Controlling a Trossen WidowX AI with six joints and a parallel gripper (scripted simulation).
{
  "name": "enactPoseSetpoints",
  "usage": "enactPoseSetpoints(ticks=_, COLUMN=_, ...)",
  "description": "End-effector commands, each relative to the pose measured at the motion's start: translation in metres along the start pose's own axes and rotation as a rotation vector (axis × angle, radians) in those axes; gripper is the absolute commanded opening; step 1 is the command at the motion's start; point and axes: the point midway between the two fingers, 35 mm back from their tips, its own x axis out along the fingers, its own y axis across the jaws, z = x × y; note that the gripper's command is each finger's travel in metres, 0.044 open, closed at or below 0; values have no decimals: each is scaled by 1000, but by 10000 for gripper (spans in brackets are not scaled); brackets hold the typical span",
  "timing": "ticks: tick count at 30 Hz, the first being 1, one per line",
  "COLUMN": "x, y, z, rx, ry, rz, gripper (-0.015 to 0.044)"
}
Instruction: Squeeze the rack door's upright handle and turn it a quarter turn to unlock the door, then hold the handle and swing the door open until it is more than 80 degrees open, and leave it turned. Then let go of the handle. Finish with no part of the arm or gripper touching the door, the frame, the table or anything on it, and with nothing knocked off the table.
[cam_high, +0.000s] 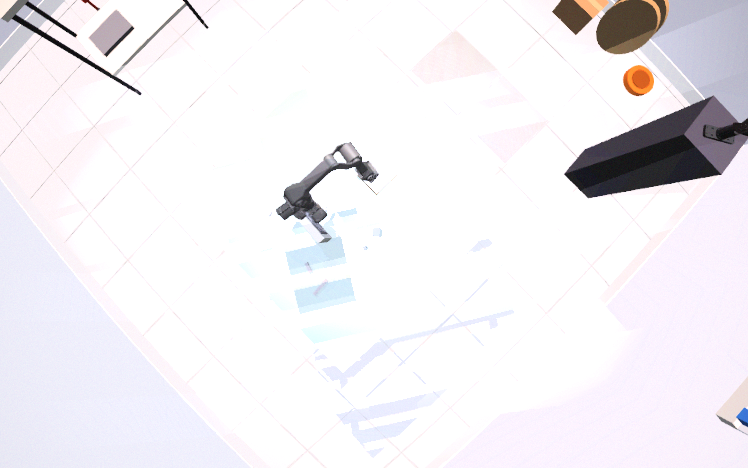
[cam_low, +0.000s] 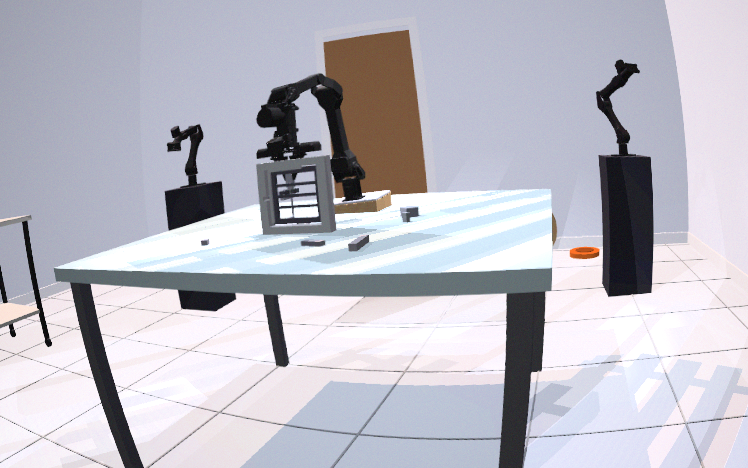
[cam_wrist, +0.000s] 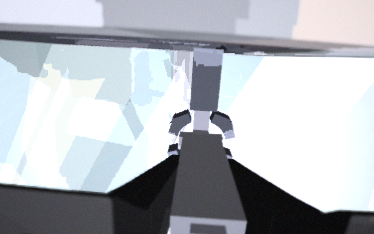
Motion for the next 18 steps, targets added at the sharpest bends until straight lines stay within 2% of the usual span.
enactPoseSetpoints(ticks=1, x=0, y=0, z=0, rx=-3, ry=-2, rz=-1, gripper=23)
enactPoseSetpoints(ticks=8, x=0, y=0, z=0, rx=29, ry=-2, rz=-1, gripper=8)
enactPoseSetpoints(ticks=18, x=0, y=0, z=0, rx=513, ry=-2, rz=0, gripper=8)
